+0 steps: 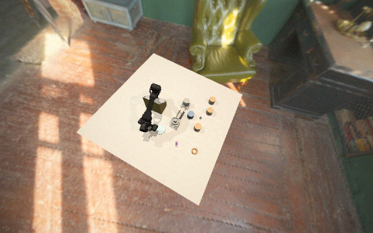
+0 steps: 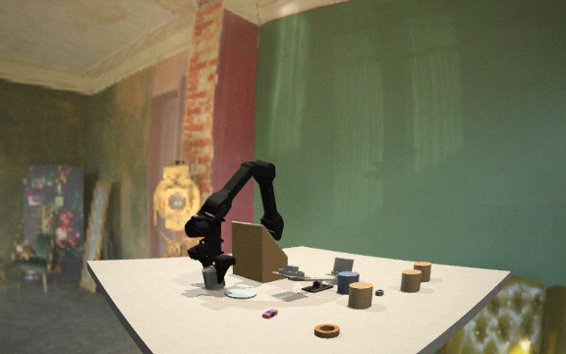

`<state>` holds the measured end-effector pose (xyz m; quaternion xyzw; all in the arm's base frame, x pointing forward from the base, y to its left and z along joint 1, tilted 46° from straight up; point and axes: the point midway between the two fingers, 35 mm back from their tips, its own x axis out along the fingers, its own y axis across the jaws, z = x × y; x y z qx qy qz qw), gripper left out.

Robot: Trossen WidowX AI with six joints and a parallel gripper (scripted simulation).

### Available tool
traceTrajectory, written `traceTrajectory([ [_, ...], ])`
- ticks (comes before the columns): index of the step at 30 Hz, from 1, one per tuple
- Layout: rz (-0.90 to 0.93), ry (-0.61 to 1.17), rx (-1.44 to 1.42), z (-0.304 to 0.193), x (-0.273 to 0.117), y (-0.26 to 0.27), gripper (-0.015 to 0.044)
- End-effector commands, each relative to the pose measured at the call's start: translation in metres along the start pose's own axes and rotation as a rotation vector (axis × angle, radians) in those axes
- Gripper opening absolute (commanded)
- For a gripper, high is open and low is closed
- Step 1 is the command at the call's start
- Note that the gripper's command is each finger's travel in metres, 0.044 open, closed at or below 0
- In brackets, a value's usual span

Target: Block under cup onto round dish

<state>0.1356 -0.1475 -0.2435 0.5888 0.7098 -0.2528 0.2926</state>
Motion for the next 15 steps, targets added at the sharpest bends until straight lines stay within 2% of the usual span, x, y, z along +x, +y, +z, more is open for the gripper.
traceTrajectory([
  [1, 0.002, 0.005, 0.006, -0.002, 0.0086, -0.0002, 0.0],
  [2, 0.002, 0.006, 0.006, -0.0021, 0.0103, -0.0002, 0.0],
  [15, -0.001, 0.001, 0.001, -0.0004, 0.0031, -0.0002, 0.0341],
])
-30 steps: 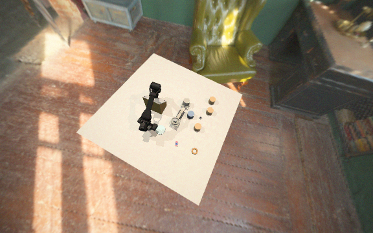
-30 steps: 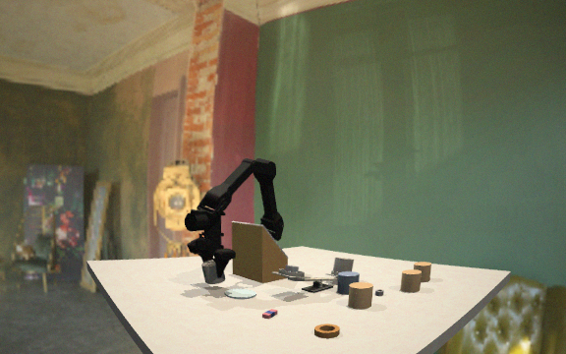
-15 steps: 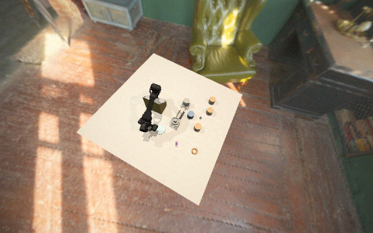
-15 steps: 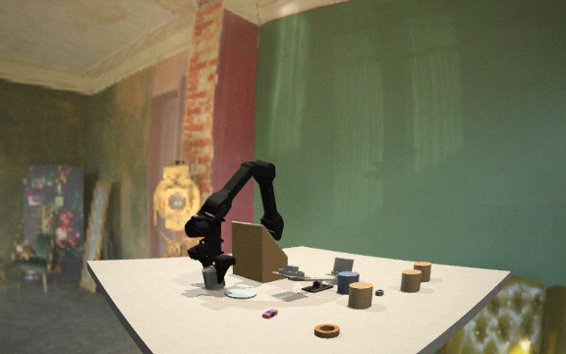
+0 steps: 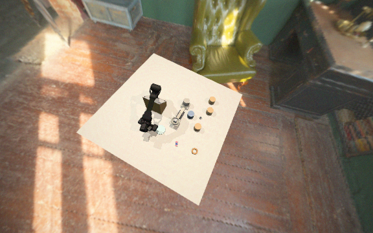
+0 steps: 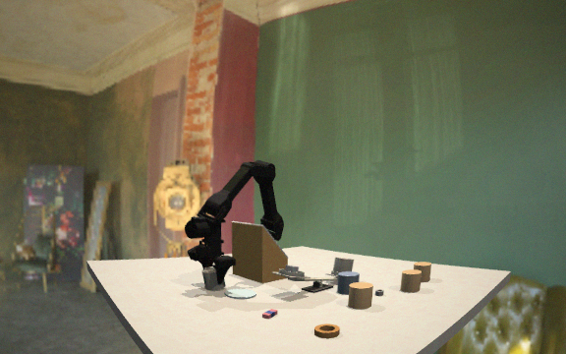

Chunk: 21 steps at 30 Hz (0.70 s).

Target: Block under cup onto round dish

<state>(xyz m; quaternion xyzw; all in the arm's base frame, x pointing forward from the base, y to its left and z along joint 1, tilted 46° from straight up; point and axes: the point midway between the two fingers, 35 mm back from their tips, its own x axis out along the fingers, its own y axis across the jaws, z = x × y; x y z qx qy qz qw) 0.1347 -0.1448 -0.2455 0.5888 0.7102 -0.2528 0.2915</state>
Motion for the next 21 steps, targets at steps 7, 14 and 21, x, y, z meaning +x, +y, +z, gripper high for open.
traceTrajectory([
  [7, 0.002, 0.002, 0.006, -0.001, -0.05, 0.0, 0.044],
  [14, 0.001, 0.001, 0.001, -0.001, -0.053, 0.001, 0.0414],
  [21, -0.022, -0.038, -0.101, -0.016, -0.071, 0.045, 0.026],
])
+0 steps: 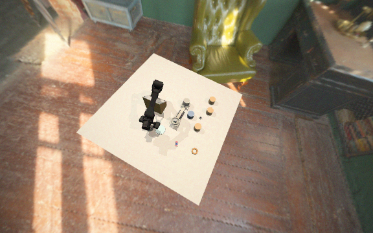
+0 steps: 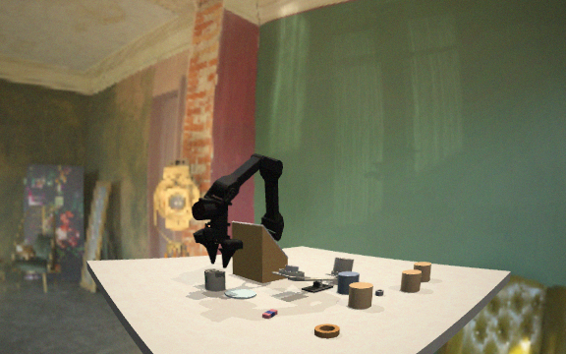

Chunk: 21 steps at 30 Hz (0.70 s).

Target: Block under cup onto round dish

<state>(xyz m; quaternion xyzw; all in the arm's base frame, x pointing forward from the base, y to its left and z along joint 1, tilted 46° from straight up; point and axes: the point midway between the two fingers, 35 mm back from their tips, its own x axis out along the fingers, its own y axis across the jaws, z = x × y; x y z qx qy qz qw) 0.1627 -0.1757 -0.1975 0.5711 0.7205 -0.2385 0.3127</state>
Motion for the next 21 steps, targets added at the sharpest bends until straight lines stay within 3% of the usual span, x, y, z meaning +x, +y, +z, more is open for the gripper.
traceTrajectory([
  [1, -0.002, -0.023, -0.041, -0.009, -0.015, 0.031, 0.026],
  [16, 0.026, 0.015, -0.085, -0.127, -0.052, 0.18, 0.026],
  [21, 0.03, 0.031, -0.077, -0.144, -0.053, 0.193, 0.026],
])
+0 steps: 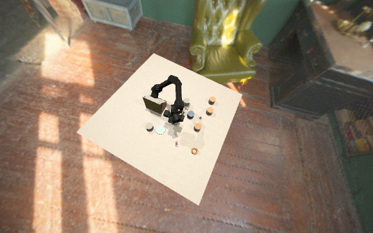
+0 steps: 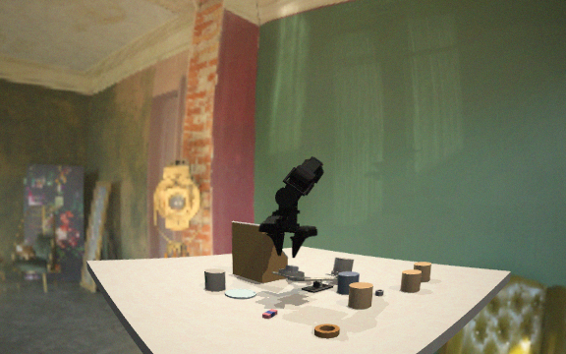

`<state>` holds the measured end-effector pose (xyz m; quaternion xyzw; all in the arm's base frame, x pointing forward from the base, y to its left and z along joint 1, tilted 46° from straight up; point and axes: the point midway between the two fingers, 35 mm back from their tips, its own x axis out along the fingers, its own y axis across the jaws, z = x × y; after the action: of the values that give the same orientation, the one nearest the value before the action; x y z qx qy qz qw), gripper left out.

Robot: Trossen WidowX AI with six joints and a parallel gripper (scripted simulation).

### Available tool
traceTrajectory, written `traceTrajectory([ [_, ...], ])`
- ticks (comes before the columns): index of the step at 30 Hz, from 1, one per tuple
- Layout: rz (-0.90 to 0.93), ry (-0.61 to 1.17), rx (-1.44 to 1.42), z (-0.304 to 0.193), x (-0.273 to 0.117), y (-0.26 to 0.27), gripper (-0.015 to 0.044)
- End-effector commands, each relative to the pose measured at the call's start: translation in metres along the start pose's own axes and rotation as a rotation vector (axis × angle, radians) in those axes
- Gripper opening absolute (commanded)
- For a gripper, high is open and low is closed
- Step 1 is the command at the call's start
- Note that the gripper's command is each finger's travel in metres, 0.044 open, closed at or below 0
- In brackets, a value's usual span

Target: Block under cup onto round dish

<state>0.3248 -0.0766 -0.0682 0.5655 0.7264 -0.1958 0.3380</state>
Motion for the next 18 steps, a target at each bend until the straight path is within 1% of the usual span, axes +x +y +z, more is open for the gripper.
traceTrajectory([
  [1, 0.007, 0.017, 0.02, -0.013, -0.002, 0.012, 0.026],
  [5, 0.007, 0.017, 0.02, -0.013, 0.0, 0.012, 0.026],
  [8, 0.007, 0.018, 0.019, -0.014, 0.012, 0.012, 0.026],
  [18, 0.008, 0.018, 0.019, -0.014, 0.021, 0.012, 0.026],
])
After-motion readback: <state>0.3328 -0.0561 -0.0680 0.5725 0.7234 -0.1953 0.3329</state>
